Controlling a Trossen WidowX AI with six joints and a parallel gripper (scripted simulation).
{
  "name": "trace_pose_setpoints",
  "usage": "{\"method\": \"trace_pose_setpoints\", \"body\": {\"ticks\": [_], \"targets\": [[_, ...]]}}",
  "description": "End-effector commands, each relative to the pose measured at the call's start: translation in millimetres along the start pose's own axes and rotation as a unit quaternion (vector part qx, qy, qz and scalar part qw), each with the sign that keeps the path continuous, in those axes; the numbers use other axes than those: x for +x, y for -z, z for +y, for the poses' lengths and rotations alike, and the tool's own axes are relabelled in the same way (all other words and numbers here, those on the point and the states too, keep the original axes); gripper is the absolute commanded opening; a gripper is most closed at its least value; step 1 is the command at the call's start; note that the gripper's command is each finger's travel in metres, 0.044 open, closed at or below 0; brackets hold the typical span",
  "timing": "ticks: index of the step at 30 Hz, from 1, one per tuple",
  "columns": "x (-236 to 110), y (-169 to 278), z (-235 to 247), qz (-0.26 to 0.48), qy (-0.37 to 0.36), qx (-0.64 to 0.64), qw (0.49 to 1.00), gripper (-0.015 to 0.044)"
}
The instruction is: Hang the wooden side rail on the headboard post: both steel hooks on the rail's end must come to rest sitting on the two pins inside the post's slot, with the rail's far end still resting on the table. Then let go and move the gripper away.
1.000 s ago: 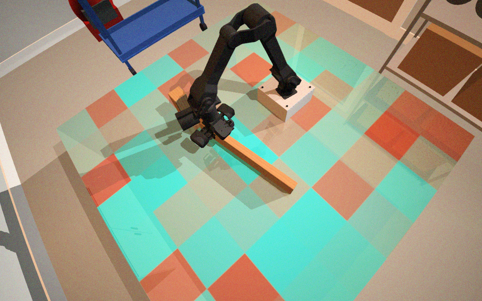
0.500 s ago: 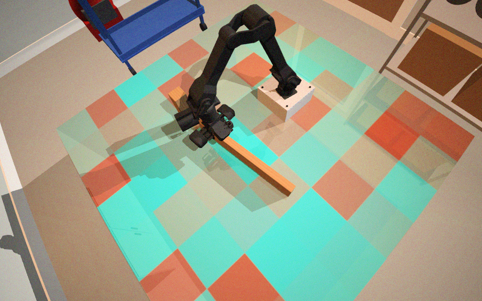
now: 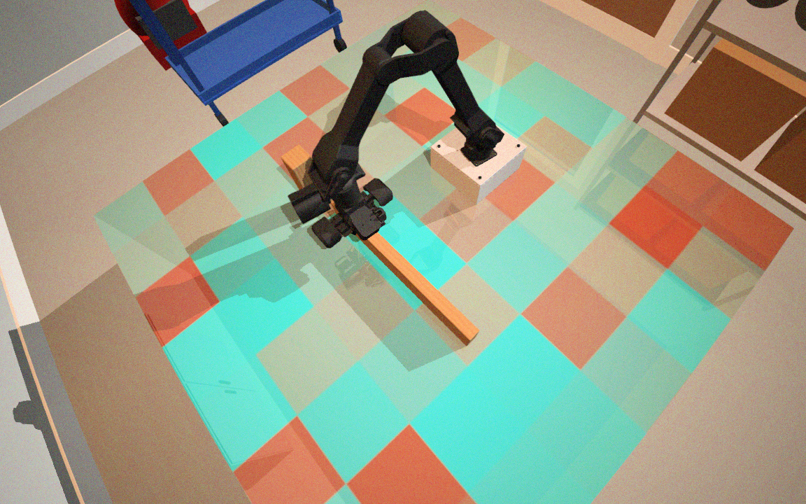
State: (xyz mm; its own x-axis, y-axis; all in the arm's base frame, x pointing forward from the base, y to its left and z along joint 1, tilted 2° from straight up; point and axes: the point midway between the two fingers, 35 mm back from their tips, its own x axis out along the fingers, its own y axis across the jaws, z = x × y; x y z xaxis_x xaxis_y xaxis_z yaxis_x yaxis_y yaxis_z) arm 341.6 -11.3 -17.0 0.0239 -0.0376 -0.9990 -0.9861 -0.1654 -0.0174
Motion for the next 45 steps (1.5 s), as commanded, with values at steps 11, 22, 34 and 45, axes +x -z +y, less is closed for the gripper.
{"method": "trace_pose_setpoints", "body": {"ticks": [11, 22, 34, 45], "targets": [[-0.4, -0.2, -10.1, -0.002, 0.006, 0.013, 1.000, 0.0000], [-0.6, -0.2, -14.8, -0.002, 0.006, 0.014, 1.000, 0.0000], [-0.7, -0.3, -20.0, -0.002, 0.006, 0.014, 1.000, 0.0000], [-0.9, -0.3, -24.7, -0.002, 0.007, 0.014, 1.000, 0.0000]]}}
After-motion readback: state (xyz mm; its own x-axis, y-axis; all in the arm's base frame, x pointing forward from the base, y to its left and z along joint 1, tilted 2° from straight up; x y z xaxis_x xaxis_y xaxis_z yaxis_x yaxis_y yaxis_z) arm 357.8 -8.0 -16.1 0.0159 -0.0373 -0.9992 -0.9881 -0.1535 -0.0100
